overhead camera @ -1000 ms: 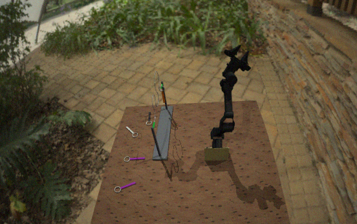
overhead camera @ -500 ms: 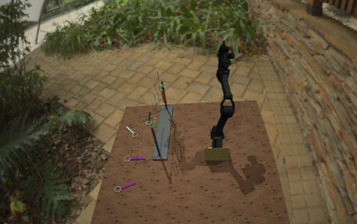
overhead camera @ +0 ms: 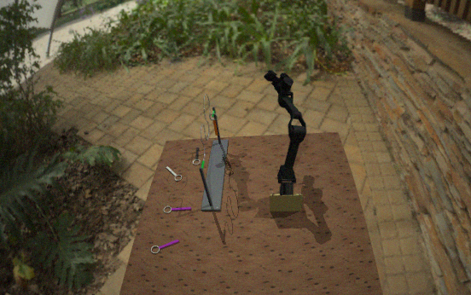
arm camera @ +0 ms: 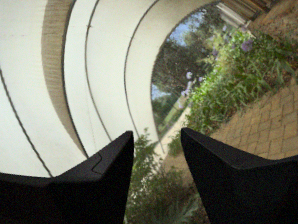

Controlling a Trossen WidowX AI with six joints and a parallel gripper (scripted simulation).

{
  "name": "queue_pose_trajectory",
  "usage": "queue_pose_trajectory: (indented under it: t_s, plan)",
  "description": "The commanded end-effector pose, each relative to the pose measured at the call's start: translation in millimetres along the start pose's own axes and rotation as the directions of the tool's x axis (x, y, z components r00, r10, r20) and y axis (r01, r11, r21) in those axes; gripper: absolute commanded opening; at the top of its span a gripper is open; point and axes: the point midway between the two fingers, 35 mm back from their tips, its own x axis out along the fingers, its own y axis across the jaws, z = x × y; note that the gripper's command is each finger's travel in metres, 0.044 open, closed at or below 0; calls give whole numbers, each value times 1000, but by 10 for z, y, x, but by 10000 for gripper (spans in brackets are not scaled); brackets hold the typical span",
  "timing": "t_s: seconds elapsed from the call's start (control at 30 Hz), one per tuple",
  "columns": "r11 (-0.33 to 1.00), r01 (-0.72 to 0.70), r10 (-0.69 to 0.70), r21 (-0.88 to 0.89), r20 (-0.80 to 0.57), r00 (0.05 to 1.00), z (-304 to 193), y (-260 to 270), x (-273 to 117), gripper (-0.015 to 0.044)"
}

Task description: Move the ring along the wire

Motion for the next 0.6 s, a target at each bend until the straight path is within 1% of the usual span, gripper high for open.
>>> queue_pose_trajectory:
  t_s: [0.0, 0.13, 0.3, 0.4, 0.57]
  plan:
    - [995, -18, 3, -102, -144, 990, -490, -265, 120, 160]
    - [978, -79, 16, -195, -305, 952, -1094, -559, 186, 160]
    - [940, -209, 56, -269, -483, 874, -1834, -853, 158, 160]
    - [904, -310, 92, -295, -574, 814, -2245, -1000, 95, 160]
    - [812, -511, 180, -283, -711, 680, -2997, -1227, -122, 160]
